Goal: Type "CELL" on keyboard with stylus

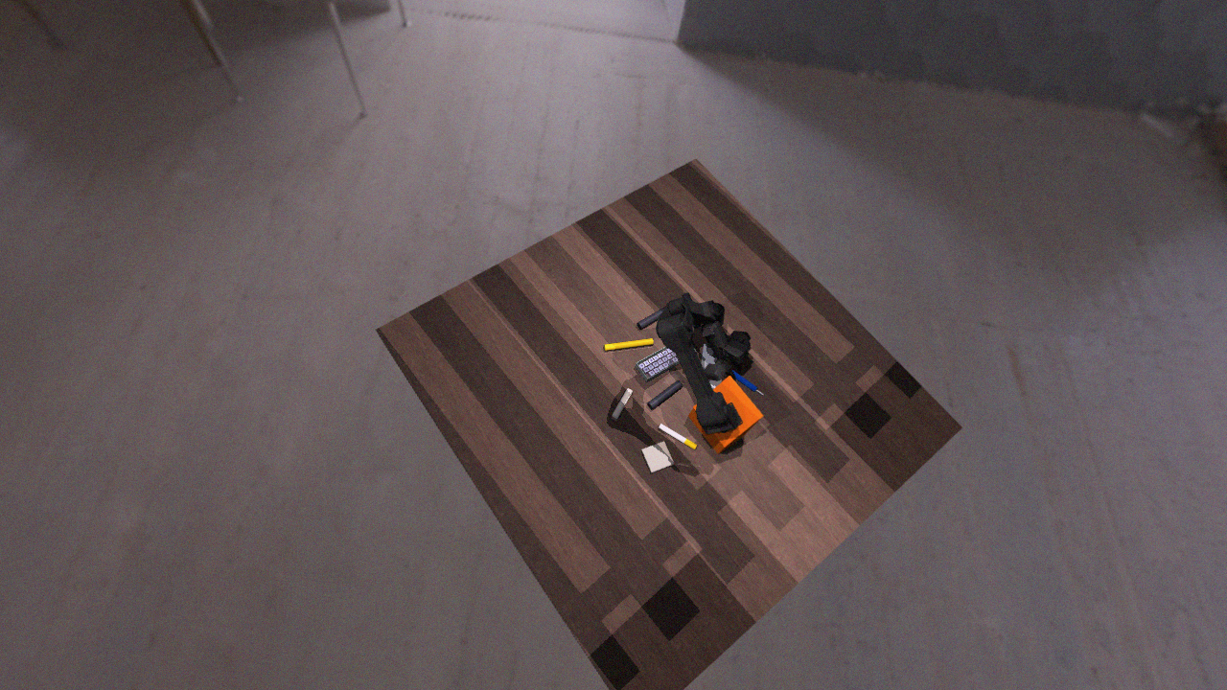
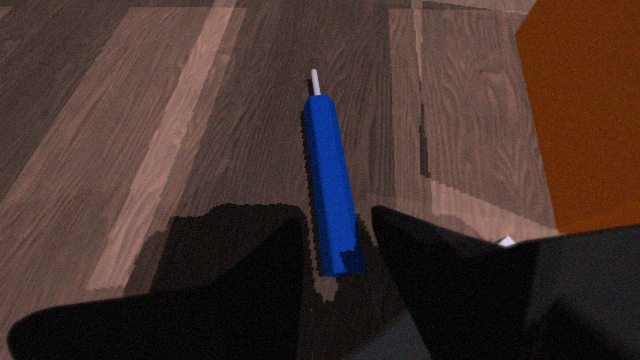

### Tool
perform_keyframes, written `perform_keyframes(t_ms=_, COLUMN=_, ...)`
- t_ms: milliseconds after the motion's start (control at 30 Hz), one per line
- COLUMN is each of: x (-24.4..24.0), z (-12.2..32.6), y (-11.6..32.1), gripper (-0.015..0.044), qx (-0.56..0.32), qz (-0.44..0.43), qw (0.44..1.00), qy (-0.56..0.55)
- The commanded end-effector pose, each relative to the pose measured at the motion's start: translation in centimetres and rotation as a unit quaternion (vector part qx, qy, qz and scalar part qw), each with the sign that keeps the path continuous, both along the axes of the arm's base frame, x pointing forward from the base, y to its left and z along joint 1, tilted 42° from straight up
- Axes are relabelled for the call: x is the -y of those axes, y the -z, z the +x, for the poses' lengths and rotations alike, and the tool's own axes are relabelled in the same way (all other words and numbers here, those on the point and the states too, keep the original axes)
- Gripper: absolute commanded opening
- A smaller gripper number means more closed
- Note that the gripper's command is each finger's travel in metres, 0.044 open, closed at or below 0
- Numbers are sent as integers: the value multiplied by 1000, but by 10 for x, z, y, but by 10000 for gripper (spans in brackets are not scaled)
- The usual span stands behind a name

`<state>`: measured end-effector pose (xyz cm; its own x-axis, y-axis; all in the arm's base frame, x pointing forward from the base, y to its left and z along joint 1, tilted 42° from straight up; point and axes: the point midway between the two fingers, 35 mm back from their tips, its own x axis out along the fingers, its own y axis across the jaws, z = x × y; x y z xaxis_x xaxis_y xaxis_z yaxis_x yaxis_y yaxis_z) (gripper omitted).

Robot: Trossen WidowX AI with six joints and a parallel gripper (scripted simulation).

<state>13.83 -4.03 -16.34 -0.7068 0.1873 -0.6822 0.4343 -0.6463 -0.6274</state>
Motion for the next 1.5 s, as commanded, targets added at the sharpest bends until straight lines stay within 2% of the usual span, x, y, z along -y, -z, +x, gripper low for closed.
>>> perform_keyframes(t_ms=0, x=-3, z=-2, y=4, gripper=150, qx=-3, qz=0, qw=1000, qy=2)
perform_keyframes(t_ms=467, x=-6, z=-2, y=6, gripper=150, qx=-3, qz=0, qw=1000, qy=2)
perform_keyframes(t_ms=633, x=-5, z=-2, y=5, gripper=19, qx=-2, qz=1, qw=1000, qy=-1)
perform_keyframes(t_ms=733, x=-5, z=-2, y=5, gripper=0, qx=-2, qz=1, qw=1000, qy=-1)
perform_keyframes(t_ms=1100, x=28, z=4, y=-32, gripper=0, qx=-2, qz=0, qw=1000, qy=-1)
perform_keyframes(t_ms=1267, x=29, z=4, y=-33, gripper=0, qx=-2, qz=0, qw=1000, qy=-1)
perform_keyframes(t_ms=1467, x=33, z=5, y=-26, gripper=0, qx=-33, qz=-9, qw=998, qy=50)
